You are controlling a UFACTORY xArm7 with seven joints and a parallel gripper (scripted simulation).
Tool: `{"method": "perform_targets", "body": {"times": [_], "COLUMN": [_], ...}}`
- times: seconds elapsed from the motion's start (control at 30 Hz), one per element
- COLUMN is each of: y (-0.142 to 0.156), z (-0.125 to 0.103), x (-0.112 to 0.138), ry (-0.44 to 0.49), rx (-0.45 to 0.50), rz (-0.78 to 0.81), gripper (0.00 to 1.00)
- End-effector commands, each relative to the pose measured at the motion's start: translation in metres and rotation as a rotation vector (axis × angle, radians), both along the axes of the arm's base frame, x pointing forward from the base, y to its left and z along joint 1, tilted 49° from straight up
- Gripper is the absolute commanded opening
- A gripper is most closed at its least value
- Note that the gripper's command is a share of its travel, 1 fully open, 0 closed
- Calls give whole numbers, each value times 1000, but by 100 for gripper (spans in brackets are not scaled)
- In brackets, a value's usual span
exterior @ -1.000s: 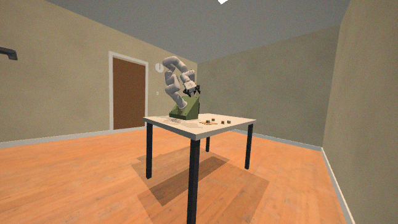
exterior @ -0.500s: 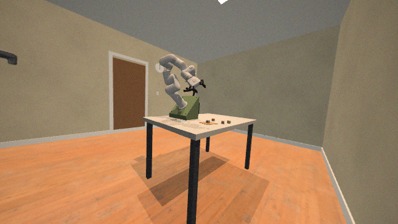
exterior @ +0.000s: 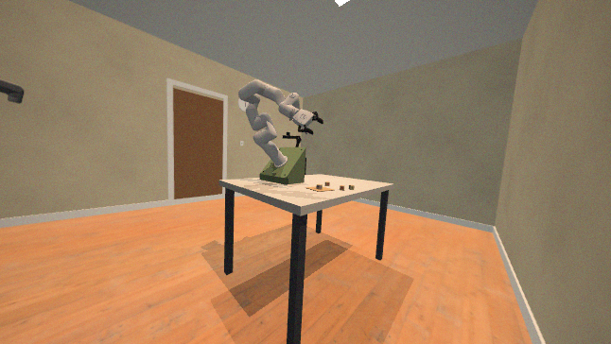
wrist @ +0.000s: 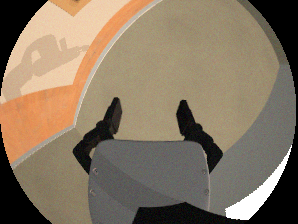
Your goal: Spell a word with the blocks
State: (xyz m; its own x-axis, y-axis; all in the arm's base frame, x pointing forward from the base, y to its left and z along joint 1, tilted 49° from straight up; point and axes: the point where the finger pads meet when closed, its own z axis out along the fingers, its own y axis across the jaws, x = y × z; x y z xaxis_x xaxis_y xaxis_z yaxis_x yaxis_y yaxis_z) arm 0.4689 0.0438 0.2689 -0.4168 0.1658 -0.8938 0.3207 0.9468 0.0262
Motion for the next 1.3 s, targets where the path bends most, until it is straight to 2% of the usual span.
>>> {"method": "perform_targets", "body": {"times": [0.0, 0.03, 0.07, 0.17, 0.27, 0.67, 0.7, 0.8, 0.9, 1.27], "y": [3, 3, 37, 47, 70, 70, 102, 111, 133, 133], "z": [1, 1, 13, 17, 28, 28, 46, 51, 66, 66], "x": [2, 2, 18, 22, 32, 32, 44, 47, 55, 55], "ry": [-1, -1, -7, -9, -10, -10, -8, -6, 0, 0], "rx": [3, 3, 101, 133, 204, 204, 308, 337, 414, 414], "rz": [6, 6, 77, 100, 148, 148, 217, 236, 284, 284], "gripper": [100, 100, 100, 100, 100, 100, 100, 100, 100, 100]}}
